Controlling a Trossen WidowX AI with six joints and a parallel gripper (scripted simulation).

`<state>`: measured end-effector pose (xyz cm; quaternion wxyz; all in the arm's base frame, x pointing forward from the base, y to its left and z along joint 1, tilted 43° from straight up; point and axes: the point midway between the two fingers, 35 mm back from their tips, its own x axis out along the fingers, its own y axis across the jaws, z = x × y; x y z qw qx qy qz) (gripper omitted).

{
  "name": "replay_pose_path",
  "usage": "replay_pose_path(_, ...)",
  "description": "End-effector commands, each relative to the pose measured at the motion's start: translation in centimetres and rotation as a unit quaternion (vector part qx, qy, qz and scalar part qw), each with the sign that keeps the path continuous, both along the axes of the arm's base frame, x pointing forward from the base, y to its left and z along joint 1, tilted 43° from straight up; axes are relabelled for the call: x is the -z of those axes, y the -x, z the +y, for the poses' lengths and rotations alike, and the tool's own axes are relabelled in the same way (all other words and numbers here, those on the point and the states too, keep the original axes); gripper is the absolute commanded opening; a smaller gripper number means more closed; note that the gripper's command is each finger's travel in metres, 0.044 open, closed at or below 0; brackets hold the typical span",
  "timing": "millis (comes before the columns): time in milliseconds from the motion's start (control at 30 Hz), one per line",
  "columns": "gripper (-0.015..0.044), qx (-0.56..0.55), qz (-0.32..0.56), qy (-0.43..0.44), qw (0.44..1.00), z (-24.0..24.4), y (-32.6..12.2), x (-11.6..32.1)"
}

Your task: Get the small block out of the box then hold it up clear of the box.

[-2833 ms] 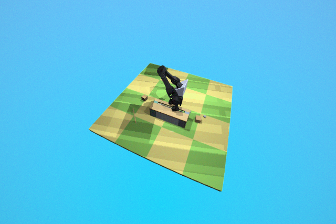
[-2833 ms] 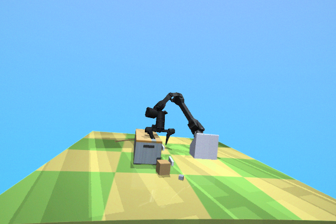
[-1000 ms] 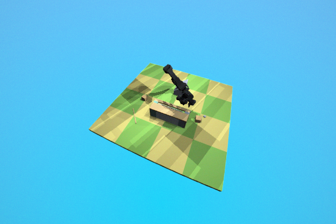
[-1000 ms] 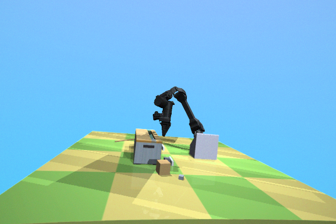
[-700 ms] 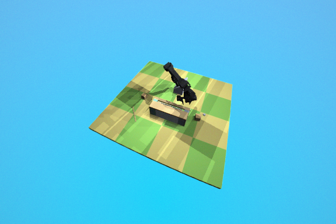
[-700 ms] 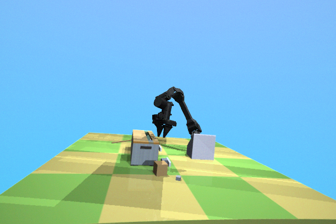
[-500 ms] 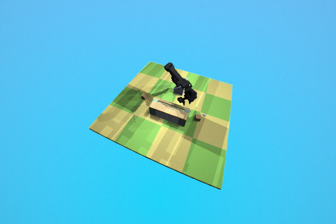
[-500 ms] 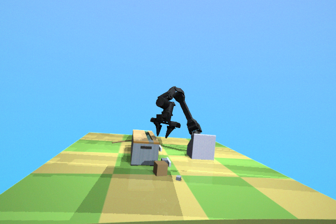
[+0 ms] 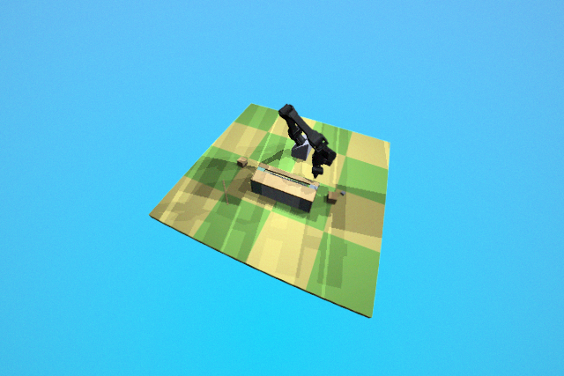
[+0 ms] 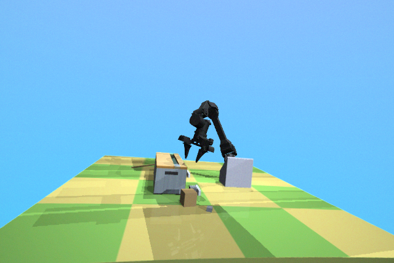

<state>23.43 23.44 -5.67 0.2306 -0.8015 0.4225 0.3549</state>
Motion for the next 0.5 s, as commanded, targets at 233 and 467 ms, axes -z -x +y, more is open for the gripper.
replay_pose_path(233, 0.0285, -0.482, 0.263, 0.303, 0.778, 1.31, 1.58, 0.41)
replay_pose_path(467, 0.0285, -0.484, 0.264, 0.304, 0.777, 1.32, 1.58, 0.41)
